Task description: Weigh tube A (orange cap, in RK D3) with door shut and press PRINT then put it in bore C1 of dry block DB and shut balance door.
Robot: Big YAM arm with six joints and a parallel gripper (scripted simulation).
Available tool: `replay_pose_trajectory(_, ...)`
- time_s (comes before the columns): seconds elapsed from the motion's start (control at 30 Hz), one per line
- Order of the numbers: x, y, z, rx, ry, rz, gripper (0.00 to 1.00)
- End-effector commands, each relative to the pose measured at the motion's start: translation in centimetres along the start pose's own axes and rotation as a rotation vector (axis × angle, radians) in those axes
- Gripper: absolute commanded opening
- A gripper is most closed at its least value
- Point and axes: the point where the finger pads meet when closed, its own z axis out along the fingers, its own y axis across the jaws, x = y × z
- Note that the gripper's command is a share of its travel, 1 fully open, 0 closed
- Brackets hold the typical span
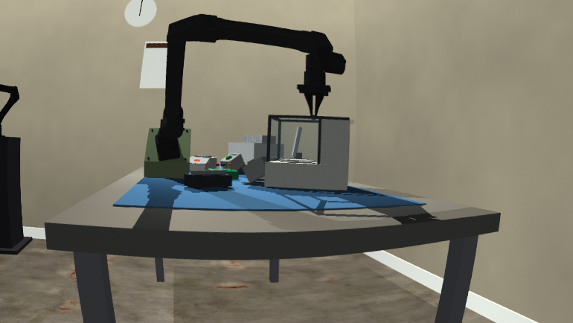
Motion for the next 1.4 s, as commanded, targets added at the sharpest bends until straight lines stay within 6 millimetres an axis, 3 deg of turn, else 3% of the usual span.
replay_pose_trajectory(0.0, 0.9, -2.1, -0.1, 0.005, 0.004, 0.017, 0.06)
replay_pose_trajectory(0.63, 0.8, -3.9, -0.1, 0.013, 0.0, 0.027, 0.06)
replay_pose_trajectory(1.37, 0.8, -3.9, -0.1, 0.014, 0.0, 0.028, 0.06)
